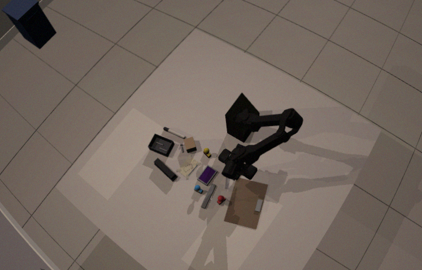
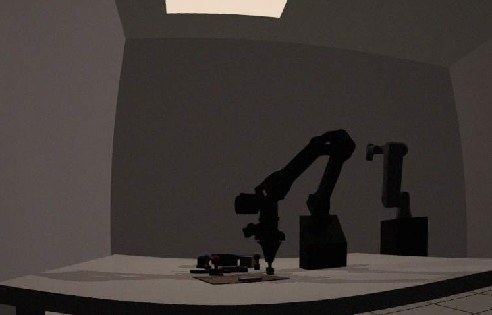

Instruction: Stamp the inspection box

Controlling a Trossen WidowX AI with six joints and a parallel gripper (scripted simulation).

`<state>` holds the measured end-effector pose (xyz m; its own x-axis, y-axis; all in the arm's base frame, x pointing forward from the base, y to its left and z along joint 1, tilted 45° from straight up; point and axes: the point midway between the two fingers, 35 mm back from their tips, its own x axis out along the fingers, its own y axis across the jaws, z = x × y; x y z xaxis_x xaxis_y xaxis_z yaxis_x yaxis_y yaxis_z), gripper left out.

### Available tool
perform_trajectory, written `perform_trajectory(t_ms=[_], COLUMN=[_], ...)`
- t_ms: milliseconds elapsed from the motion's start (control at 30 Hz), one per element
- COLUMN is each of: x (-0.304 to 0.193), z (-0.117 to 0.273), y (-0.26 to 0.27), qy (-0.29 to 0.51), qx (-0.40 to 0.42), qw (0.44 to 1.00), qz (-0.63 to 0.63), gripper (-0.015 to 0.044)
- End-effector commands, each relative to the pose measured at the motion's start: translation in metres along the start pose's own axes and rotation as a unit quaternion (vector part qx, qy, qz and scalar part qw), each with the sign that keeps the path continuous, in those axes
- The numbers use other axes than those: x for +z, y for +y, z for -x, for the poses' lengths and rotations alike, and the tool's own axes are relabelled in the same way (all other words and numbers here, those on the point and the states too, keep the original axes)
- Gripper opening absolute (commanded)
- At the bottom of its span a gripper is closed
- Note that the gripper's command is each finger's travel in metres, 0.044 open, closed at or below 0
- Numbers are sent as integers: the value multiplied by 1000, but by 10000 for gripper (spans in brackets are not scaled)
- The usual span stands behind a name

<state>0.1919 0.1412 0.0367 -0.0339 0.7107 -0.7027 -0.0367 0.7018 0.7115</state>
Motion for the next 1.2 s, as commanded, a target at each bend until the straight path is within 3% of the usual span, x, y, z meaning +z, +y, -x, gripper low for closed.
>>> perform_trajectory(t_ms=[0,400,833,1000,1167], x=[-2,-4,-3,-3,-2], z=[-8,-20,-18,-16,-14], y=[-1,1,2,2,1], qy=[1,1,1,1,1], qx=[-1,2,4,3,3], qw=[1000,1000,1000,1000,1000], qz=[-4,-4,-1,-1,0], gripper=[214,214,127,0,0])
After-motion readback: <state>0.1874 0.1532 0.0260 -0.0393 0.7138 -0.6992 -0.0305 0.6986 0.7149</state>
